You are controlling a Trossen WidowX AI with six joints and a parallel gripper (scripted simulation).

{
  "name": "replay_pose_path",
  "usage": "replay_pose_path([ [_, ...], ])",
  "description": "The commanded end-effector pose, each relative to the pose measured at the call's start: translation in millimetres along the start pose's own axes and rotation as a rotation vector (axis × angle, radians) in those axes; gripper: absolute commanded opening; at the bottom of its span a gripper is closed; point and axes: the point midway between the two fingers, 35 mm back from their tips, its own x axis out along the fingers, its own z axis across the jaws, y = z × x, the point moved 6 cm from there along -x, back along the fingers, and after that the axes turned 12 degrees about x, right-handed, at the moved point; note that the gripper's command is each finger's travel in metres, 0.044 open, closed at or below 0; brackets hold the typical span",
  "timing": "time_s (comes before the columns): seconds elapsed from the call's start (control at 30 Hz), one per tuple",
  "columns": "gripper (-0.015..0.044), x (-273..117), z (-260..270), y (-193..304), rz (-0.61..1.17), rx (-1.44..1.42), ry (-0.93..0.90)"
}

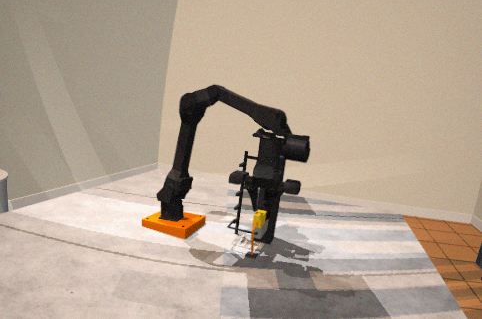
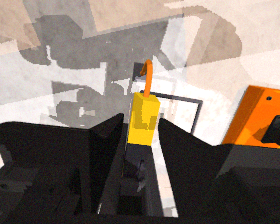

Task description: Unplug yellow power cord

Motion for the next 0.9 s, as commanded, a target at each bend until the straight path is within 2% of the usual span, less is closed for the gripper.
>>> replay_pose_path([
  [0.0,0.0160,6.1,-1.3,0.9,0.005,0.005,0.006],
  [0.47,0.0160,11.9,-1.4,0.9,0.005,0.005,0.006],
  [0.57,0.0081,9.4,-0.6,0.4,0.000,0.000,-0.001],
  [0.87,0.0021,9.4,-0.6,0.4,0.000,0.000,-0.001],
])
